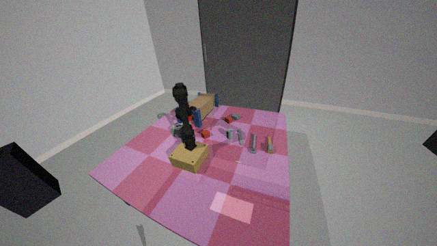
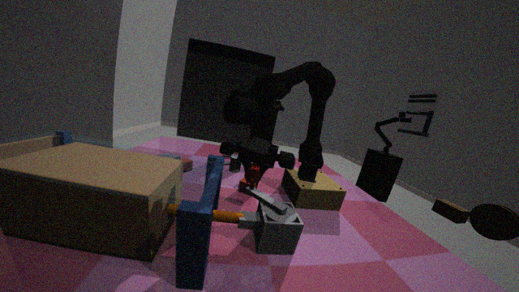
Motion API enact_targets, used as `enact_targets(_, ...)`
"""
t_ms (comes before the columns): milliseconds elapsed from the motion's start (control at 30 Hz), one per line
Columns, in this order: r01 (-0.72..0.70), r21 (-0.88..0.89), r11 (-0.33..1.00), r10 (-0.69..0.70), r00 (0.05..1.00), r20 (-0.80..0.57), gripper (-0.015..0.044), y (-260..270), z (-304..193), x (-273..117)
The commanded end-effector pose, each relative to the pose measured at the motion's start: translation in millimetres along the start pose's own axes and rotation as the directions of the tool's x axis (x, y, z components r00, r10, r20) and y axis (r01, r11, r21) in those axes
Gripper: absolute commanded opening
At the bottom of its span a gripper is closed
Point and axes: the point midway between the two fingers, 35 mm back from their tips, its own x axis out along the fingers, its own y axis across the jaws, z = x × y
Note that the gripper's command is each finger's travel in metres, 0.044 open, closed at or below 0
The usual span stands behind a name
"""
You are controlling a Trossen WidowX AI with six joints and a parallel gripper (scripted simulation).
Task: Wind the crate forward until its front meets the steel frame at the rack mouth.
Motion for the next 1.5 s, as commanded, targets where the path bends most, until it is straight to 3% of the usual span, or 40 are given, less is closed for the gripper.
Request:
enact_targets(0,0.007,-0.002,1.000,-0.007,1.000,0.017,0.0000,-5.0,11.1,1.4)
enact_targets(1467,0.007,-0.002,1.000,-0.007,1.000,0.021,0.0000,-14.1,62.0,-0.4)
